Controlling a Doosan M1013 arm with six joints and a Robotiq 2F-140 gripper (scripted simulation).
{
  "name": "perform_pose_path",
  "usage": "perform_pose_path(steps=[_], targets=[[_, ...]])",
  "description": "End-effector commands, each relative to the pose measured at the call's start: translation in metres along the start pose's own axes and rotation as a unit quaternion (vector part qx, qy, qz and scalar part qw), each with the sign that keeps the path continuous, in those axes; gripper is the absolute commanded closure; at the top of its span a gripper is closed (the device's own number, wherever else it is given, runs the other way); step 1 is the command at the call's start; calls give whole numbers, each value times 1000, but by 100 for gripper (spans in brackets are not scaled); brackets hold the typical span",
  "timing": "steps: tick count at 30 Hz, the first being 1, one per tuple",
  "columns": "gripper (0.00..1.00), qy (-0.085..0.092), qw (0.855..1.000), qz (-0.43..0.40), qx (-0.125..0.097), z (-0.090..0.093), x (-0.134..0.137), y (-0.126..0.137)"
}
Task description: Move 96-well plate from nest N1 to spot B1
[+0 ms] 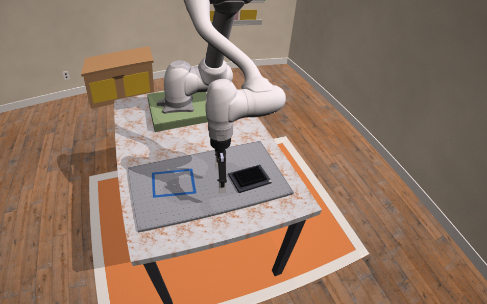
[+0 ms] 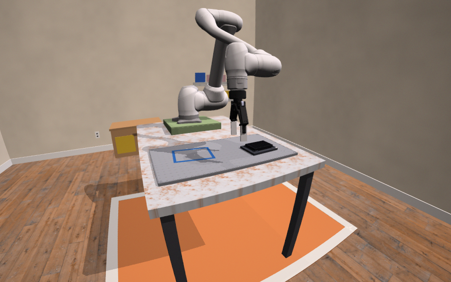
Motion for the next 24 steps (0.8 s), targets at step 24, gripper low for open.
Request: perform_pose_path(steps=[24], targets=[[0, -39, 994, -105, 8, 0, -32, -107]])
Point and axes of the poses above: the point where the finger pads meet when closed, its own z axis out along the fingers, its own x axis across the jaws, y = z × x, the point moved 5 cm from there along -z, back along the fingers, and after that the axes turned 10 degrees about -z, right-handed, at the moved point
